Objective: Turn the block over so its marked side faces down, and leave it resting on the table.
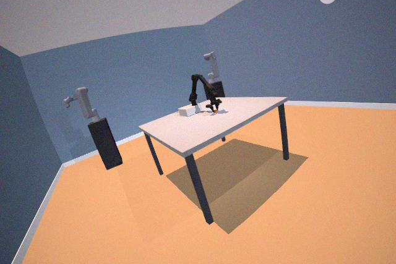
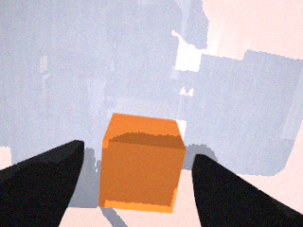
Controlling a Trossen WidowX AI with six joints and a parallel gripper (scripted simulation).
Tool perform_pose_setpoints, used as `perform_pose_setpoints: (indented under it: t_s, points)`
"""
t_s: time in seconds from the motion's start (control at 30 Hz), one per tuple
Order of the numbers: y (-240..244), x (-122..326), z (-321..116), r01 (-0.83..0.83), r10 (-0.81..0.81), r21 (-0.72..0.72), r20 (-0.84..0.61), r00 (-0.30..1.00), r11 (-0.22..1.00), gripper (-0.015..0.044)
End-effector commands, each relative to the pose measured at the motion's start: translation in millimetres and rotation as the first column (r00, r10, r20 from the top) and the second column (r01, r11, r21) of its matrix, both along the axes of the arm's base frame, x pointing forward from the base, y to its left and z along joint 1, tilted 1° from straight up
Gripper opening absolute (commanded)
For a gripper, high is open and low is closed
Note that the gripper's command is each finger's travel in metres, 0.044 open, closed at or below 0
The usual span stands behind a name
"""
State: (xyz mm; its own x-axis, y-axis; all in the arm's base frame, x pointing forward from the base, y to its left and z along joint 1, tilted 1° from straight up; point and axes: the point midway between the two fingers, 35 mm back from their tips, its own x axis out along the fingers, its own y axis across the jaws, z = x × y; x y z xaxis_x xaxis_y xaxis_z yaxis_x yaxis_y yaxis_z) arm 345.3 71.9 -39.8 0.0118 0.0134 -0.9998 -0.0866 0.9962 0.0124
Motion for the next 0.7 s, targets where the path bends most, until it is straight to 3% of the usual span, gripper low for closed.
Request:
perform_pose_setpoints:
  t_s: [0.0,0.03,0.5,0.67]
  points:
    - [0.4,-0.7,-1.0,0.0,0.0,0.003,-0.002,1.0,1.0,0.0125]
    - [0.4,-0.7,-1.0,0.0,0.0,0.003,-0.002,1.0,1.0,0.0099]
    - [0.4,-0.7,-1.0,0.0,0.0,0.003,-0.002,1.0,1.0,0.0005]
    - [0.1,-0.6,24.1,0.0,0.0,0.003,-0.002,1.0,1.0,0.0]
